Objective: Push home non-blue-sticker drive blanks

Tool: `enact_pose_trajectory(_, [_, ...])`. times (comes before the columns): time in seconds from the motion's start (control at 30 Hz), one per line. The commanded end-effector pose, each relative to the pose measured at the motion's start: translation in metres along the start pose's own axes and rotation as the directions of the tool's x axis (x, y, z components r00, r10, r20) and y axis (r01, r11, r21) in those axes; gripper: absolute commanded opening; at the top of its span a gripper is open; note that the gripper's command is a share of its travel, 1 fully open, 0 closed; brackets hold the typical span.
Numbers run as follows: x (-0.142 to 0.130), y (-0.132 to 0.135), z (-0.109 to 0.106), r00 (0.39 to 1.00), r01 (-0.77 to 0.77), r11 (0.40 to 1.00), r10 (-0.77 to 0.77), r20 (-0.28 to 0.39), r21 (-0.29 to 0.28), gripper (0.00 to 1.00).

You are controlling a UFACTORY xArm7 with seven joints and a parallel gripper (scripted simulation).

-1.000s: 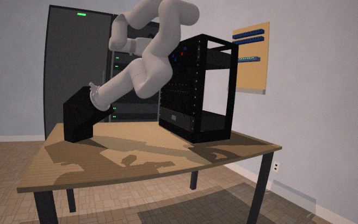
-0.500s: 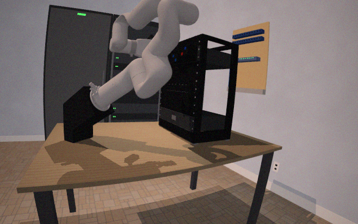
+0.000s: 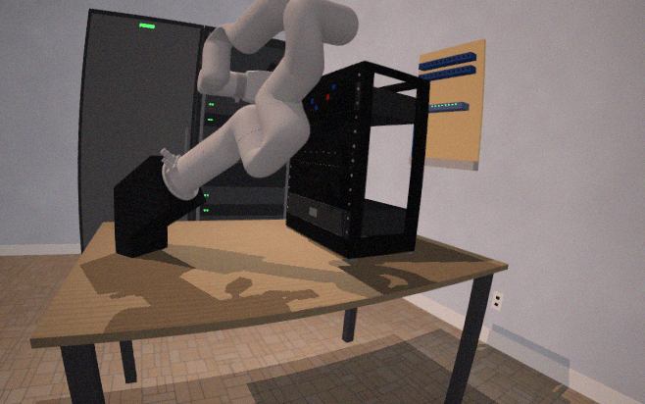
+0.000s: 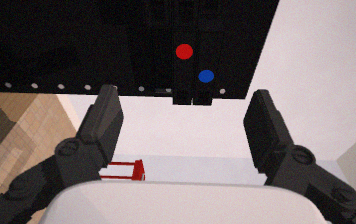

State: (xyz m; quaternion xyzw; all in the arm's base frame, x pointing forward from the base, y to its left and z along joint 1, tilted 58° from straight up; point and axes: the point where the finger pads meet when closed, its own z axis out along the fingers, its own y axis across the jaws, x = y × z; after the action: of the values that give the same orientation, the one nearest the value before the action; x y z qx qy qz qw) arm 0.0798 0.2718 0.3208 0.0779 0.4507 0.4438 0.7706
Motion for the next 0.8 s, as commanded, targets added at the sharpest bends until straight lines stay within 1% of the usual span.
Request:
enact_pose_trajectory(0.0, [0.000, 0.001, 0.000, 1.000, -0.002, 1.000, 0.002, 0.000, 0.001, 1.00])
enact_pose_trajectory(0.47, [0.003, 0.001, 0.000, 1.000, -0.001, 1.000, 0.001, -0.001, 0.003, 1.00])
enact_pose_trajectory(0.63, [0.014, 0.000, 0.000, 1.000, 0.000, 1.000, 0.000, -0.002, 0.004, 1.00])
enact_pose_trajectory(0.77, [0.029, -0.001, 0.000, 1.000, 0.000, 1.000, 0.000, -0.002, 0.004, 1.00])
